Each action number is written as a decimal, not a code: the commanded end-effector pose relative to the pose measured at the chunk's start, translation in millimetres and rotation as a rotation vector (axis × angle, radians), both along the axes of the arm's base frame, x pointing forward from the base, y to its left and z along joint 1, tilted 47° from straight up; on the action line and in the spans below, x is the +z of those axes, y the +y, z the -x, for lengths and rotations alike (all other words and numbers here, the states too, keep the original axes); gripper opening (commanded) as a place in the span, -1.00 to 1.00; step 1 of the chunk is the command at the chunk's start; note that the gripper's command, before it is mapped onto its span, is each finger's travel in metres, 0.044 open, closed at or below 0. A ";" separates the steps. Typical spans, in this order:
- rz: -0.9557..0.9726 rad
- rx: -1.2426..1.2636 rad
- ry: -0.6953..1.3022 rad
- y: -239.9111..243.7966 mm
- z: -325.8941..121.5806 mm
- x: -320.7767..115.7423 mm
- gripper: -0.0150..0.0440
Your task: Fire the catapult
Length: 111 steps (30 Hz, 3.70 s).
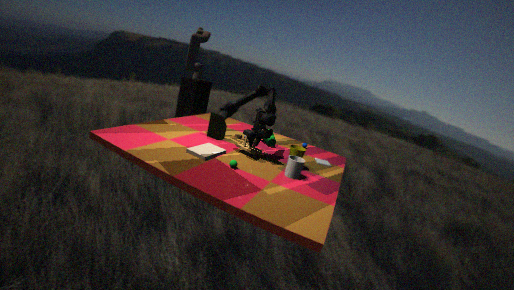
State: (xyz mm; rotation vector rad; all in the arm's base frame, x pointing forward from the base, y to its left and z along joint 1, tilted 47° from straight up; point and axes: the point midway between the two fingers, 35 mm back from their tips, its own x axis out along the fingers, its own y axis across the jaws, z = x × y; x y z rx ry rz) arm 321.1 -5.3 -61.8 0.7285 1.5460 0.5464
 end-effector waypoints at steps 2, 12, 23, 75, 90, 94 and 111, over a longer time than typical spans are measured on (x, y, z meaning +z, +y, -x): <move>-0.006 -0.007 0.002 5.6 -0.1 -5.6 -0.49; -0.007 -0.007 0.001 17.5 0.7 -16.7 -0.49; -0.002 0.000 -0.001 17.8 0.7 -16.7 -0.31; -0.005 -0.010 0.005 -4.8 0.7 2.5 1.00; -0.007 -0.010 0.005 13.3 1.6 -13.9 1.00; -0.008 -0.010 0.005 18.2 2.2 -18.1 1.00; -0.001 -0.008 -0.001 18.7 1.3 -18.7 0.11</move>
